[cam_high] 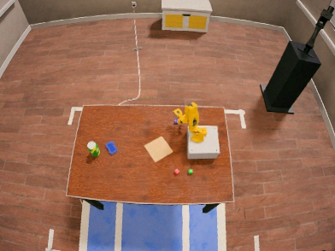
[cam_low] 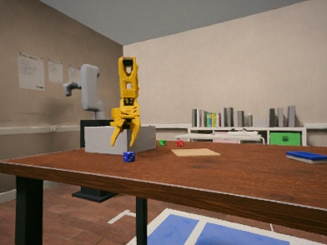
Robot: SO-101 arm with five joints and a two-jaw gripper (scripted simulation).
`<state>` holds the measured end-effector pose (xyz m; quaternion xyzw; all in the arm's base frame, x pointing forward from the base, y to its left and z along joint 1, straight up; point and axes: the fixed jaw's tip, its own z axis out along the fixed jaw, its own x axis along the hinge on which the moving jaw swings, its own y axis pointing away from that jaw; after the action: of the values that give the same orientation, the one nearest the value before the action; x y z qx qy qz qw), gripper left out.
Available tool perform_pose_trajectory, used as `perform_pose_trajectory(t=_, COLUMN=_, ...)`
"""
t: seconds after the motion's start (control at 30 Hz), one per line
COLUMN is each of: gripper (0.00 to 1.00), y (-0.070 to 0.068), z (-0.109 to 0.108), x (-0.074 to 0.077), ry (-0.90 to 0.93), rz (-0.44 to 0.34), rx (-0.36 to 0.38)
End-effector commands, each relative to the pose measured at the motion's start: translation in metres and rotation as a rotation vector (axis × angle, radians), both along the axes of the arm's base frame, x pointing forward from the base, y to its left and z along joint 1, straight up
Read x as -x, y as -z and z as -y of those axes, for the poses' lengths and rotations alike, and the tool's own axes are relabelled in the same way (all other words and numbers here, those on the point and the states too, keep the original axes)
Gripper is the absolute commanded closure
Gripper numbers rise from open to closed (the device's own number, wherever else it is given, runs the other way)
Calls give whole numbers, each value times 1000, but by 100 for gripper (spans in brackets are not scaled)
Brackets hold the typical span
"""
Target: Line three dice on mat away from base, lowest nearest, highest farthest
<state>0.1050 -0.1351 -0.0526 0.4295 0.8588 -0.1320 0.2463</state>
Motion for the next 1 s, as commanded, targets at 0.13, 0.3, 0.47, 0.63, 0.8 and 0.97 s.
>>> perform_pose_trajectory(t=0.13, gripper=69, y=1, z=-4, x=-2, ry=-31, rz=-7, rx=-4)
perform_pose_trajectory(t=0.3, gripper=69, y=2, z=-8, x=-9, ry=-73, rz=-7, rx=-4)
perform_pose_trajectory(t=0.47, gripper=69, y=2, z=-14, x=-18, ry=-138, rz=-7, rx=-3)
perform_pose_trajectory(t=0.63, gripper=69, y=2, z=-27, x=-33, ry=-253, rz=-8, rx=-3)
perform_pose_trajectory(t=0.8, gripper=69, y=3, z=-46, x=-52, ry=-402, rz=-8, rx=-2)
perform_pose_trajectory(t=0.97, gripper=69, y=3, z=-61, x=-63, ry=-506, rz=-8, rx=-2)
